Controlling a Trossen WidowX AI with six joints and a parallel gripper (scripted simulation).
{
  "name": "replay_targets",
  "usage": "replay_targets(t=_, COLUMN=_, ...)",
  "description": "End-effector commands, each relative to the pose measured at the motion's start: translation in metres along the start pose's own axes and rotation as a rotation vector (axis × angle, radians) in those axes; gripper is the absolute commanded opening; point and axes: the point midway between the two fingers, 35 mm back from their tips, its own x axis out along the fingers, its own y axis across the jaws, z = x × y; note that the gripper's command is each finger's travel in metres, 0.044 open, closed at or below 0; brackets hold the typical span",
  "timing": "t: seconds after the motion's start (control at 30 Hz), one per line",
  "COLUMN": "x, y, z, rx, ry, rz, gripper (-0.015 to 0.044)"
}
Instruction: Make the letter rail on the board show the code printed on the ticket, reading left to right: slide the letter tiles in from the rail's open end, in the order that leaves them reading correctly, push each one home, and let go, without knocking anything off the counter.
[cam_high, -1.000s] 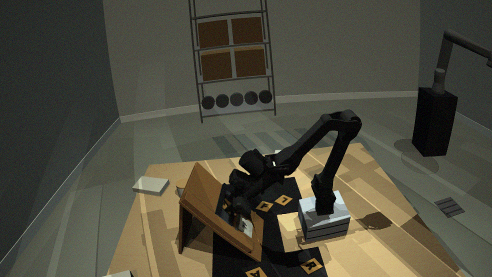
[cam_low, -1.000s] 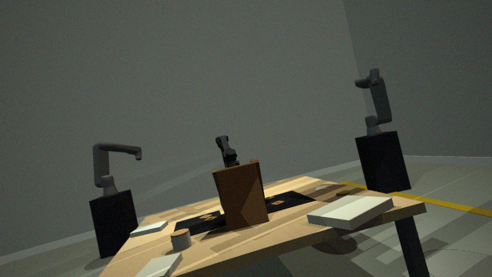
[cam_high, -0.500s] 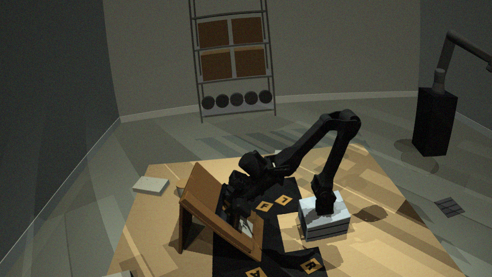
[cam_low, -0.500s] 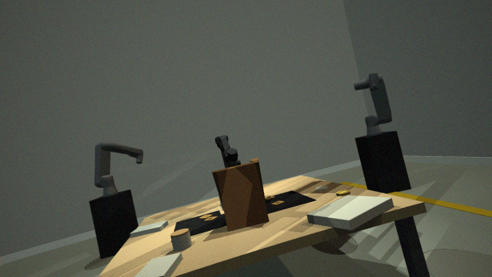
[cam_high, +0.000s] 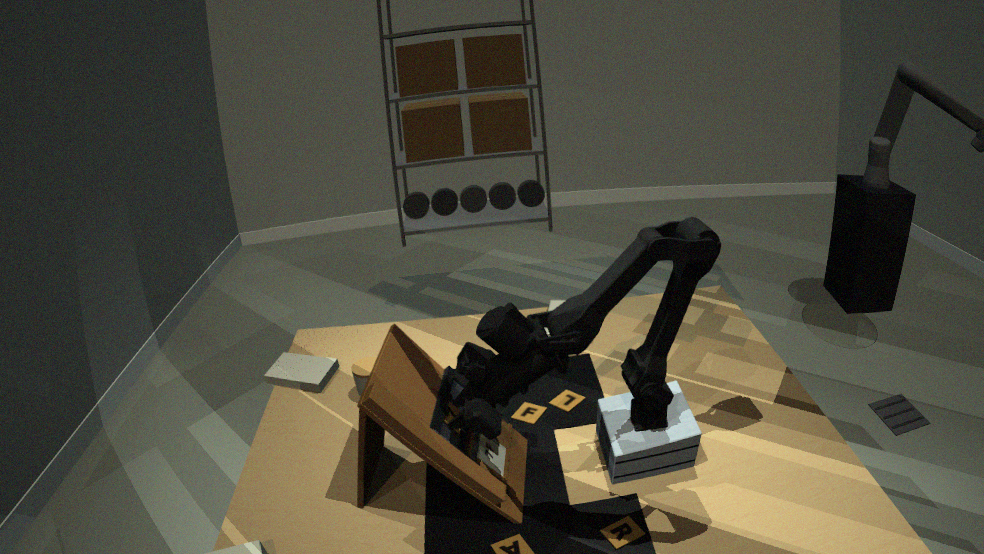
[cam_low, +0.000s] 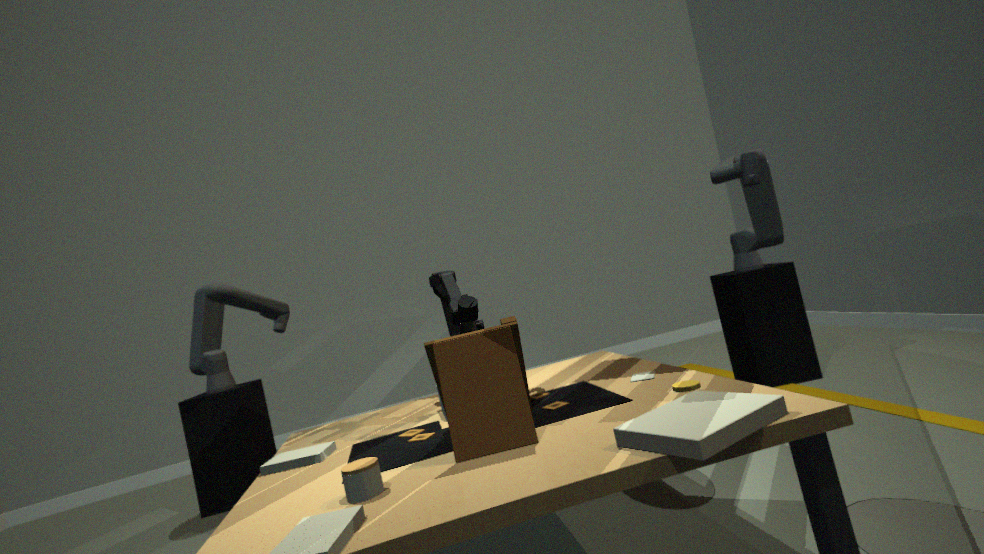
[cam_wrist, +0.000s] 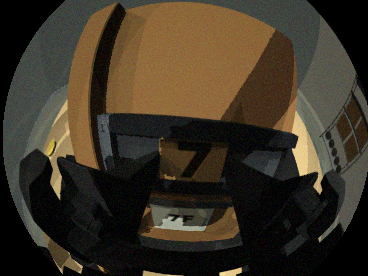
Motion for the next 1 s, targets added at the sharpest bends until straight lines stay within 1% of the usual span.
replay_targets(t=0.0, x=0.000, y=0.001, z=0.000, rx=0.004, ry=0.001, rz=-0.005, gripper=0.0000)
replay_targets(t=0.97, x=0.000, y=0.016, z=0.000, rx=0.005, ry=0.001, rz=-0.004, gripper=0.0000)
